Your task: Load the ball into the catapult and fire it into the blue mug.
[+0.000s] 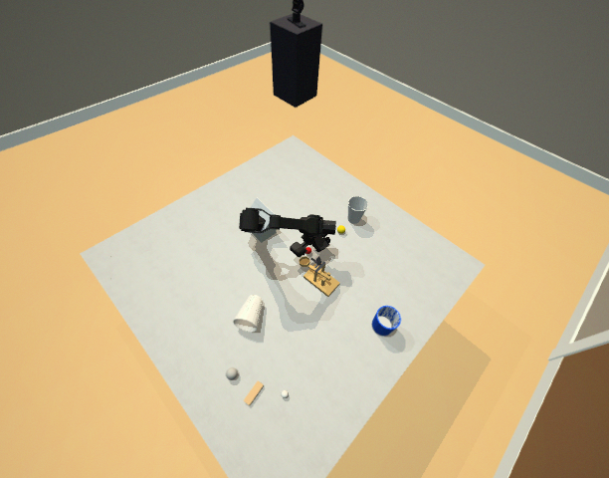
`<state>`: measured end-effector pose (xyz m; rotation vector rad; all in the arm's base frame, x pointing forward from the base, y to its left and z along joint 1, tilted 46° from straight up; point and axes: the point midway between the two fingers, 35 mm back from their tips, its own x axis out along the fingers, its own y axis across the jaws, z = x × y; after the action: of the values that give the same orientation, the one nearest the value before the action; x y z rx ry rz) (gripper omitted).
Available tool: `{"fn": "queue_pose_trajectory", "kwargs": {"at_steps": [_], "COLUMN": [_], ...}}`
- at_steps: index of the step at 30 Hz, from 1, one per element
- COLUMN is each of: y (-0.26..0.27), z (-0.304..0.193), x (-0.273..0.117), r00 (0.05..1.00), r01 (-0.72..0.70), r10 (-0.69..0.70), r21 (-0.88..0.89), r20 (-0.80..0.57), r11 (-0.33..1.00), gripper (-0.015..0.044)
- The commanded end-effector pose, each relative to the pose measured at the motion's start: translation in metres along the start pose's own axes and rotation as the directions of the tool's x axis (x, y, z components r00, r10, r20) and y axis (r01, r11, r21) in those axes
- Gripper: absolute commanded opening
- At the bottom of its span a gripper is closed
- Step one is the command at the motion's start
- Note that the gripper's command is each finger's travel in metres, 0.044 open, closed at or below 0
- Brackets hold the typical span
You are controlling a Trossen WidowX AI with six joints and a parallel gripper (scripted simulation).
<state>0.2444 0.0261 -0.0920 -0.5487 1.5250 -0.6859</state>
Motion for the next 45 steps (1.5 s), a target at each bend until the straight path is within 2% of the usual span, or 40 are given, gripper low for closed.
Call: {"fn": "queue_pose_trajectory", "kwargs": {"at_steps": [1,4,10,17,21,38,45], "y": [-0.001,-0.001,-0.001,-0.001,0.000,-0.002,-0.004], "z": [-0.001,-0.001,-0.001,-0.001,0.001,0.002,0.003], "x": [0.008,0.010,0.010,0.010,0.001,-0.112,-0.116], "r00": [1.000,1.000,1.000,1.000,1.000,1.000,1.000], "r01": [0.004,0.005,0.005,0.005,0.003,0.000,0.003], "r10": [-0.004,-0.005,-0.005,-0.005,-0.003,0.000,-0.003], "r21": [-0.005,-0.005,-0.005,-0.005,-0.005,-0.007,-0.009], "r20": [0.001,0.001,0.001,0.001,0.001,0.000,-0.011], "r11": [1.000,1.000,1.000,1.000,1.000,1.000,1.000], "gripper": [0.0300,0.0300,0.0142,0.0096,0.0000,0.0000,0.0000]}}
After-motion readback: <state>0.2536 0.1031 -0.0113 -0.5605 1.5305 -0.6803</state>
